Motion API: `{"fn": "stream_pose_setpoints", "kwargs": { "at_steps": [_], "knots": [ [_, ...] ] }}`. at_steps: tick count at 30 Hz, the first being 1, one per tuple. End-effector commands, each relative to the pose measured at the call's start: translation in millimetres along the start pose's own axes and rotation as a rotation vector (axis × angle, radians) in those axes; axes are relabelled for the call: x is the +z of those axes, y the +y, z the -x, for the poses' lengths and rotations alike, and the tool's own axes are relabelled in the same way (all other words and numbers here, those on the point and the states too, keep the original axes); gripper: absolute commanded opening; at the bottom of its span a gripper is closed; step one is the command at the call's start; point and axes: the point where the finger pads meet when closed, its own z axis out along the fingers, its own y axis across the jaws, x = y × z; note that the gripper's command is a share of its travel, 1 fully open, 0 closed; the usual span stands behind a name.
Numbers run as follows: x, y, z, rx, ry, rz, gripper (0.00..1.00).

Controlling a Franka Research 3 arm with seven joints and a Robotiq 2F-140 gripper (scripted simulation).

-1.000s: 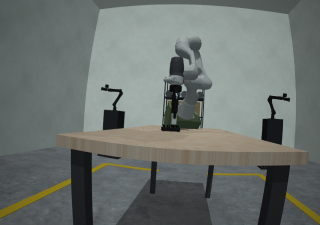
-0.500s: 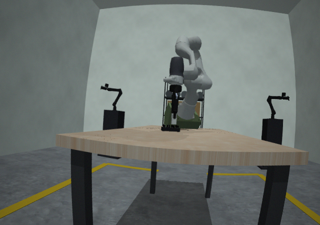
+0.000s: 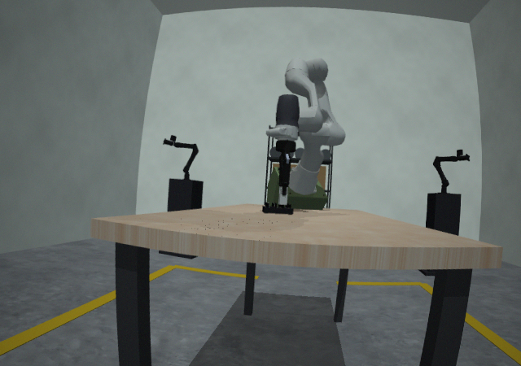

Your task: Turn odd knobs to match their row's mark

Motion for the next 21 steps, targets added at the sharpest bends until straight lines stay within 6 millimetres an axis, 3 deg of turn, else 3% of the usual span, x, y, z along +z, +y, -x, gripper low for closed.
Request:
{"fn": "stream_pose_setpoints", "kwargs": {
  "at_steps": [1,21],
  "knots": [
    [1.7,-2.3,-1.5,-0.007,0.005,-0.006,0.12],
    [5.4,-2.3,-1.5,-0.007,0.005,-0.006,0.12]
  ]
}}
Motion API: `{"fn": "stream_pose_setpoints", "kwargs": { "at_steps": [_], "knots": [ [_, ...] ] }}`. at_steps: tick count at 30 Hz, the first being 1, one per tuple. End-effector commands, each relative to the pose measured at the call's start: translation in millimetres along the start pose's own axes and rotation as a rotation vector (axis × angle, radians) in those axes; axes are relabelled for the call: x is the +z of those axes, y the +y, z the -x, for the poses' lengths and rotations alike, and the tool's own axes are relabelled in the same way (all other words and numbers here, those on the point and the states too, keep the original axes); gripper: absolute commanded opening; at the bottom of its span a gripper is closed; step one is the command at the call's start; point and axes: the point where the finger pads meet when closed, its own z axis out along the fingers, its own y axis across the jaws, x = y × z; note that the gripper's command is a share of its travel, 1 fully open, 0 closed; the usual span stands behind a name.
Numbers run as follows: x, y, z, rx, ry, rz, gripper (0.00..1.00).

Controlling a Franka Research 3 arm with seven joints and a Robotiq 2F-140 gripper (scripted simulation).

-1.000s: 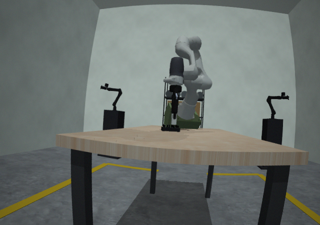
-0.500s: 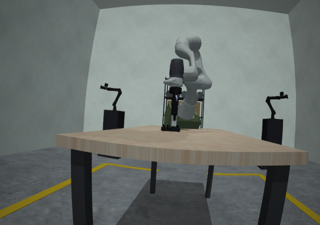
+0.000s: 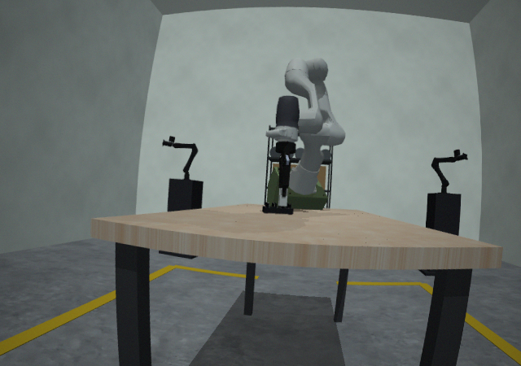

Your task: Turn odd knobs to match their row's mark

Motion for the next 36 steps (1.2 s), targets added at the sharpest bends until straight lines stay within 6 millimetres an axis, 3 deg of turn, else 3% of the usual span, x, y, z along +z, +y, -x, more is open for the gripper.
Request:
{"fn": "stream_pose_setpoints", "kwargs": {
  "at_steps": [1,27,28,36],
  "knots": [
    [0.3,-0.9,-1.1,-0.007,0.003,-0.001,0.12],
    [0.3,-0.9,-1.1,-0.007,0.003,-0.001,0.12],
    [0.3,-0.9,-1.1,-0.007,0.003,-0.001,0.05],
    [0.3,-0.9,-1.1,-0.007,0.003,-0.001,0.05]
  ]
}}
